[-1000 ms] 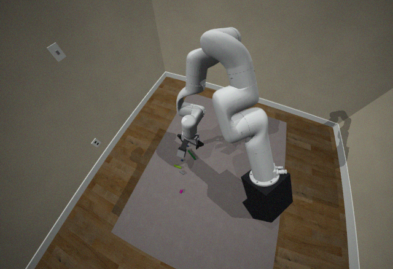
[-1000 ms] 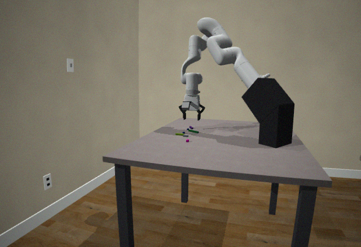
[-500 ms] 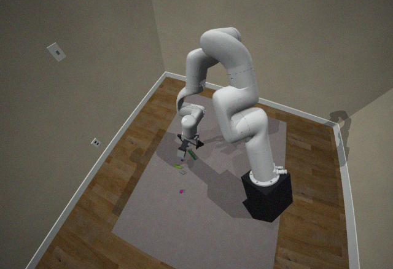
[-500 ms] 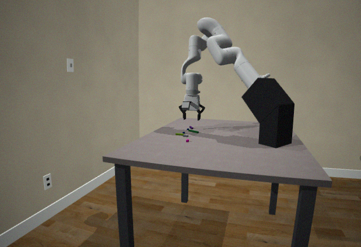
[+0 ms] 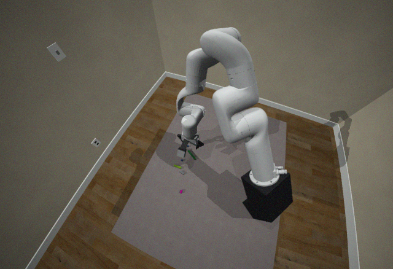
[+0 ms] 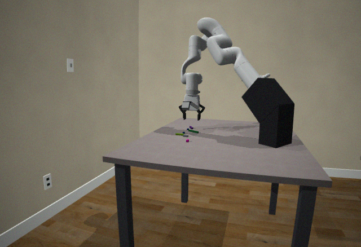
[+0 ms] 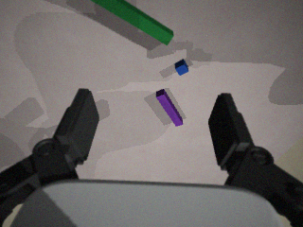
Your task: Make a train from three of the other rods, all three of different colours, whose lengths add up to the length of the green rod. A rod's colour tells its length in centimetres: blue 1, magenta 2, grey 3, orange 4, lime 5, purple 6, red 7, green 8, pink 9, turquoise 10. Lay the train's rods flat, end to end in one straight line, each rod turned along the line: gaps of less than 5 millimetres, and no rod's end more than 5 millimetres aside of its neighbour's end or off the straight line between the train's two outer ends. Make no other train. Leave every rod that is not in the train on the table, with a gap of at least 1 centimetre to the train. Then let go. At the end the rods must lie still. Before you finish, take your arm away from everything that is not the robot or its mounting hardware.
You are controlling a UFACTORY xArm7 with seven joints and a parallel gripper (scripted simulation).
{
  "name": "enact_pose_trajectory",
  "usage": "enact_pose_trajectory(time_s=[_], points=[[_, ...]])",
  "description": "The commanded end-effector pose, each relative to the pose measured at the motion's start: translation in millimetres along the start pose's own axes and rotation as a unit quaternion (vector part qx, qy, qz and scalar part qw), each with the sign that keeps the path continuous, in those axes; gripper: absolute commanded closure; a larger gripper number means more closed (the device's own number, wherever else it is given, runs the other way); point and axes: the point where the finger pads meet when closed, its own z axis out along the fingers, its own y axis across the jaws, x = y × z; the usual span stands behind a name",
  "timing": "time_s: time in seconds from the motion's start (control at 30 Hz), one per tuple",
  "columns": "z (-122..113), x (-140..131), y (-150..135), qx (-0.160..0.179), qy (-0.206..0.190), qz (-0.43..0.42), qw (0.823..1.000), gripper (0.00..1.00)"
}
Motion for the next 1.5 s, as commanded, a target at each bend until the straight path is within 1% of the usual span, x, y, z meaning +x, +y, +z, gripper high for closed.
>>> enact_pose_trajectory(time_s=[0.0, 0.83, 0.9, 0.97, 1.07, 1.27, 1.33, 1.37, 1.47], points=[[-0.3, 0.2, 0.6, -0.001, 0.000, 0.000, 1.000, 0.00], [-0.3, 0.2, 0.6, -0.001, 0.000, -0.005, 1.000, 0.00], [-0.2, 0.2, 0.6, -0.001, 0.000, -0.030, 1.000, 0.00], [-0.1, 0.2, 0.5, -0.001, 0.000, -0.083, 0.997, 0.00], [0.0, 0.2, 0.4, -0.001, 0.000, -0.119, 0.993, 0.00], [0.3, 0.2, 0.2, -0.001, 0.000, -0.201, 0.980, 0.00], [0.3, 0.2, 0.2, -0.001, 0.000, -0.201, 0.980, 0.00], [0.4, 0.2, 0.1, -0.001, 0.000, -0.241, 0.971, 0.00], [0.6, 0.3, 0.0, -0.001, 0.000, -0.273, 0.962, 0.00]])
